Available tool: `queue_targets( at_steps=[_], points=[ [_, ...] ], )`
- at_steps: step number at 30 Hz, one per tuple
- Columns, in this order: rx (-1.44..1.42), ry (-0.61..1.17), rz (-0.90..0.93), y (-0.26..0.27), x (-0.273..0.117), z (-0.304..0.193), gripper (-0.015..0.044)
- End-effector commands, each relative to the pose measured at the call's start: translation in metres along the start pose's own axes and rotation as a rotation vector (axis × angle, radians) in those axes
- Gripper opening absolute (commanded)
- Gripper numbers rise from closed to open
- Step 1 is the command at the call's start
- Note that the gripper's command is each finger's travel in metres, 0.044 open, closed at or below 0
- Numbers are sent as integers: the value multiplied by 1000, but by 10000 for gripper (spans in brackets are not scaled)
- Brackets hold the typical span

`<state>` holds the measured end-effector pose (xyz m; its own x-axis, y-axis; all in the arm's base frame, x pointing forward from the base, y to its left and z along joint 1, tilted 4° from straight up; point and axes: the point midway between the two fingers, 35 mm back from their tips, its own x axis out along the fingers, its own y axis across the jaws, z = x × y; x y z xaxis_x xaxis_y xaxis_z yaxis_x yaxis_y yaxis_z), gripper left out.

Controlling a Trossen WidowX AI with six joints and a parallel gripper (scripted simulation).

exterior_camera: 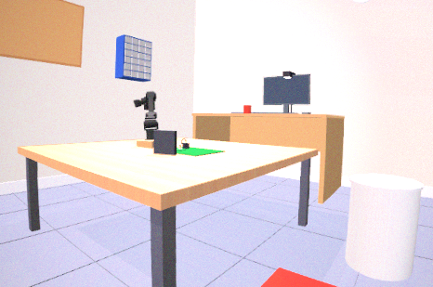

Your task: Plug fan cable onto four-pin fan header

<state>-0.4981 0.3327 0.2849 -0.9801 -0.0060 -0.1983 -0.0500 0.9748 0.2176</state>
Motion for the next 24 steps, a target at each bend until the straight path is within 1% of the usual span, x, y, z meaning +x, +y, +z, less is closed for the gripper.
queue_targets(
  at_steps=[1, 4, 6, 12, 13, 17, 24],
  points=[
    [0, 0, 0, 0, 0, 0, 140],
    [0, 0, 0, 0, 0, 0, 219],
    [-3, 20, 9, -1, -2, -10, 271],
    [-18, 210, 68, -15, -24, -101, 429],
    [-19, 235, 73, -17, -28, -112, 440],
    [-19, 372, 92, -33, -51, -169, 440],
    [-5, 647, 86, -72, -112, -266, 440]
  ],
)
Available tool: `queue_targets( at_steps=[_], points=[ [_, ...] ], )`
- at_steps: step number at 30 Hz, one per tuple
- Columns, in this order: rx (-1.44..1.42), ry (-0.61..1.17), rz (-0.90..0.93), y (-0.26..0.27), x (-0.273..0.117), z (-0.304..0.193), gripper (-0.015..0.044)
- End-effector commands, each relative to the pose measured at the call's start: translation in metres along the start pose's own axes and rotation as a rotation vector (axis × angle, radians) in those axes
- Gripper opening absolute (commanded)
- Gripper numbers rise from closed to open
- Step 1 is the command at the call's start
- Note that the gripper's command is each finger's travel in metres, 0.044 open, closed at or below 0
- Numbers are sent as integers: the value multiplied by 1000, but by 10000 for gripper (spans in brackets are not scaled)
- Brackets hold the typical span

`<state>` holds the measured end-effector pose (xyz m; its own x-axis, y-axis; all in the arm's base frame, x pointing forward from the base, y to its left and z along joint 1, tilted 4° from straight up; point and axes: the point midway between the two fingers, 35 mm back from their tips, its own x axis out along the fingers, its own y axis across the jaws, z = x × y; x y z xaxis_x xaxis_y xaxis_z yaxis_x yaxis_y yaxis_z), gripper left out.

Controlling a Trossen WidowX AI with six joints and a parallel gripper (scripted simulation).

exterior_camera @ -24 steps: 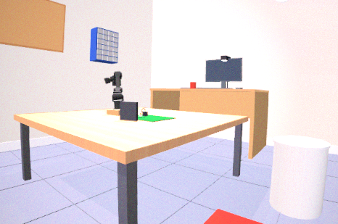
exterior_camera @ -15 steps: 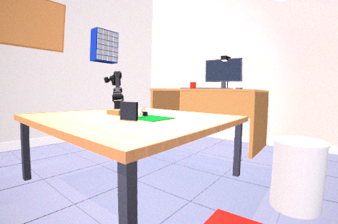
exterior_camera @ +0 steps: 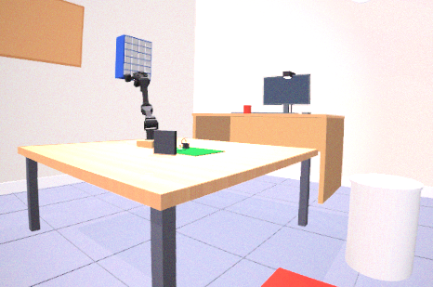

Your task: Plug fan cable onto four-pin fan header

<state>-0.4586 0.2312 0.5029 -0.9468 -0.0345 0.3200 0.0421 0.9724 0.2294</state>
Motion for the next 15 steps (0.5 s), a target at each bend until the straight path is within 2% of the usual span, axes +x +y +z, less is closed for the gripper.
queue_targets(
  at_steps=[1, 7, 15],
  points=[
    [18, 169, 0, -22, -11, -69, 440],
    [19, 394, -14, -53, -38, -150, 440],
    [52, 597, -62, -83, -77, -218, 440]
  ],
)
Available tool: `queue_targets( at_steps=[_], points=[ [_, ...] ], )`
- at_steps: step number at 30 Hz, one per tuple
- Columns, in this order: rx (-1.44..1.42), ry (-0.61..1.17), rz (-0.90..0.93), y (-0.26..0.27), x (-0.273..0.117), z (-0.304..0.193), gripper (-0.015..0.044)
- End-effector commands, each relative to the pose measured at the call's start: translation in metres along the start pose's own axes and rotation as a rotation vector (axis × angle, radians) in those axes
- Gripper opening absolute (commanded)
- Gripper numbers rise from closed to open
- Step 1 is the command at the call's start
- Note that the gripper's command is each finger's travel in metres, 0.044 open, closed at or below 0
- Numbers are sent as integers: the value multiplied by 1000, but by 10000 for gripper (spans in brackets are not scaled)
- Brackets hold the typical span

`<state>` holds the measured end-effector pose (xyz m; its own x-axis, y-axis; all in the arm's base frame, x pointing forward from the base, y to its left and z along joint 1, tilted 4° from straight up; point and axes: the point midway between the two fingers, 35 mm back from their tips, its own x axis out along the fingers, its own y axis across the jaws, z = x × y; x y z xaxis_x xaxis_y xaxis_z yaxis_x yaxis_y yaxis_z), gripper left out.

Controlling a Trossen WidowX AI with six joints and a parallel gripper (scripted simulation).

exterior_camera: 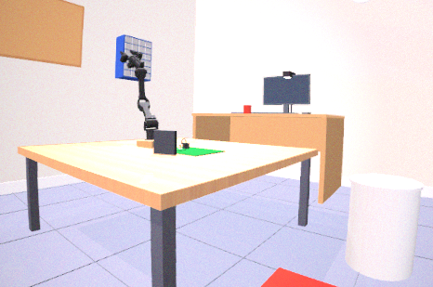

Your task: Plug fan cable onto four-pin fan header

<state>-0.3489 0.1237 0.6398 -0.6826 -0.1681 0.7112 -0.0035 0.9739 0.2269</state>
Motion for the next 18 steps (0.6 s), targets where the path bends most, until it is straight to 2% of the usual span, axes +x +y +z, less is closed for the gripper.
queue_targets(
  at_steps=[1, 9, 18],
  points=[
    [38, 142, -31, -23, -4, -53, 440],
    [129, 448, -145, -76, -36, -165, 440],
    [267, 780, -328, -131, -109, -273, 440]
  ],
)
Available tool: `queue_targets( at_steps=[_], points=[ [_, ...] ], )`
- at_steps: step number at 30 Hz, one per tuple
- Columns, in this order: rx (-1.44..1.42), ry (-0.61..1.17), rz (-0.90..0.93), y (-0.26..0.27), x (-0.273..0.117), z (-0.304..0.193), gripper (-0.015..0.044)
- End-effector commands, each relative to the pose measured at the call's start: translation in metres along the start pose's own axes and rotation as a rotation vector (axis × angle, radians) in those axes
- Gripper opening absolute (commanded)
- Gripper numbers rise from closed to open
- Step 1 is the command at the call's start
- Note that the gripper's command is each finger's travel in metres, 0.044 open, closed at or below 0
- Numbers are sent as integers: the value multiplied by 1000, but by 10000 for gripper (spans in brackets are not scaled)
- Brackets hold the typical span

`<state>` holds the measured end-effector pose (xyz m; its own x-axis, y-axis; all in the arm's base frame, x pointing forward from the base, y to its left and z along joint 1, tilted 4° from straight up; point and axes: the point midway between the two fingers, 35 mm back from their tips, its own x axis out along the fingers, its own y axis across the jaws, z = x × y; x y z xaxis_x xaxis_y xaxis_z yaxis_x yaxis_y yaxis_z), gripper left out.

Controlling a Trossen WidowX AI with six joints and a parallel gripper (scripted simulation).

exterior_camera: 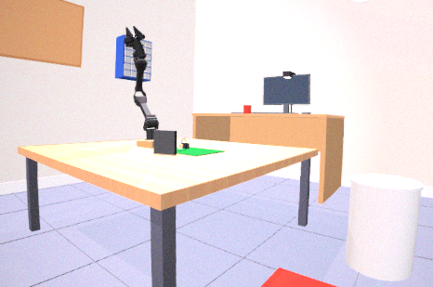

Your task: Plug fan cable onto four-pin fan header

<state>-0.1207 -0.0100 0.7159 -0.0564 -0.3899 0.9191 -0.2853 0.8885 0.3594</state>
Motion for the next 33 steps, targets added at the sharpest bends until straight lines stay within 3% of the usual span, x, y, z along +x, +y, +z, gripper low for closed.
queue_targets(
  at_steps=[1, 9, 17, 25, 33],
  points=[
    [86, 148, -75, -37, 2, -50, 440],
    [208, 356, -220, -89, -11, -125, 440],
    [345, 612, -473, -155, -57, -220, 440],
    [494, 835, -842, -218, -143, -306, 440],
    [580, 982, -1302, -266, -260, -360, 440]
  ],
)
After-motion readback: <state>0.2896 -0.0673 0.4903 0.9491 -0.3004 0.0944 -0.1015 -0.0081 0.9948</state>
